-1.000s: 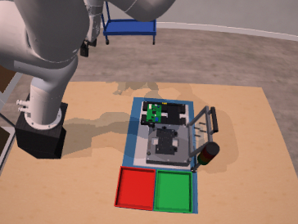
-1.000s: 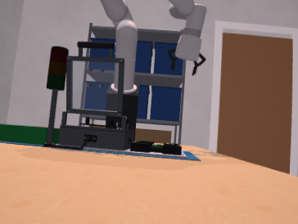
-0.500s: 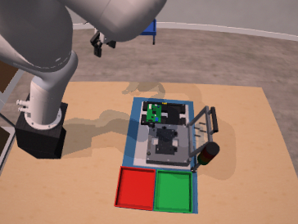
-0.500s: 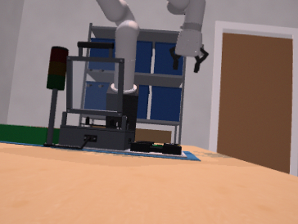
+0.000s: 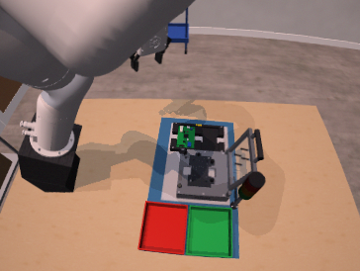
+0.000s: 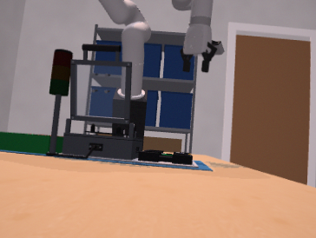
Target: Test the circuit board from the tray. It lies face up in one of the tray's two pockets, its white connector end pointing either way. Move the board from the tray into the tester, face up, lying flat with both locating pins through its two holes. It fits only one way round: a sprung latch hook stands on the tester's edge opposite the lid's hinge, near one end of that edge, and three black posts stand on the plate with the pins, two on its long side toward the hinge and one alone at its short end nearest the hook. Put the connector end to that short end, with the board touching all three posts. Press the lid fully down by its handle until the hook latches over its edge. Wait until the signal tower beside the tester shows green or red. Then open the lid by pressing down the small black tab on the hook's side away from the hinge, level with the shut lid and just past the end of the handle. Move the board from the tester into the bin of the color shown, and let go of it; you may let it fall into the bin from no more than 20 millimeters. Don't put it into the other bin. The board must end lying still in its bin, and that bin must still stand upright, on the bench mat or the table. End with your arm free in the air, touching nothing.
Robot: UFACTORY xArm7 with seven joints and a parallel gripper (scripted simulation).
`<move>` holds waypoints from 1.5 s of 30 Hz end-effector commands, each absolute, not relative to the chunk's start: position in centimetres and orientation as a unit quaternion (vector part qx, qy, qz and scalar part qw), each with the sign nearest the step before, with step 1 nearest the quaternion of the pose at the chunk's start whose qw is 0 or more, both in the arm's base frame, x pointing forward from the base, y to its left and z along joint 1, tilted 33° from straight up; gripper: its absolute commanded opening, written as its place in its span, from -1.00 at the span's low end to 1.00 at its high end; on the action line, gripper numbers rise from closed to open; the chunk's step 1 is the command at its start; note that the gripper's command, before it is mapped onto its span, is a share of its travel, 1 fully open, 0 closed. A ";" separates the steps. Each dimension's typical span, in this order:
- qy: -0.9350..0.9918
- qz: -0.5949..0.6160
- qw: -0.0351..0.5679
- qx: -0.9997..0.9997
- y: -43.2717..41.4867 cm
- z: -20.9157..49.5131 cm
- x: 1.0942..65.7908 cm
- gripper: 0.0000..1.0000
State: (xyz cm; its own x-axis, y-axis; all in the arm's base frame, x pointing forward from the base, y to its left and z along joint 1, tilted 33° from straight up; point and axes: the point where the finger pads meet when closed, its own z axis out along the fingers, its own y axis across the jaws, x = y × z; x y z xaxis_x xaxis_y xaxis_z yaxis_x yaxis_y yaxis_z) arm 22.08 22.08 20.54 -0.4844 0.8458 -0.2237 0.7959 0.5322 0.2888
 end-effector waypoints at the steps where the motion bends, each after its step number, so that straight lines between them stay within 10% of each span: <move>1: 0.814 0.103 0.178 0.543 20.7 22.2 24.5 1.00; 45: 0.597 0.207 0.196 0.750 12.1 28.2 31.7 1.00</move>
State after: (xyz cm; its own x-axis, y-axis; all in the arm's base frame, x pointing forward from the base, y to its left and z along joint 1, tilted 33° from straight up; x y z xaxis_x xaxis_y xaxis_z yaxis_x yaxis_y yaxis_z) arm 31.65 12.03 28.04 0.2033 0.9763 0.0737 0.8160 -0.2105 0.5383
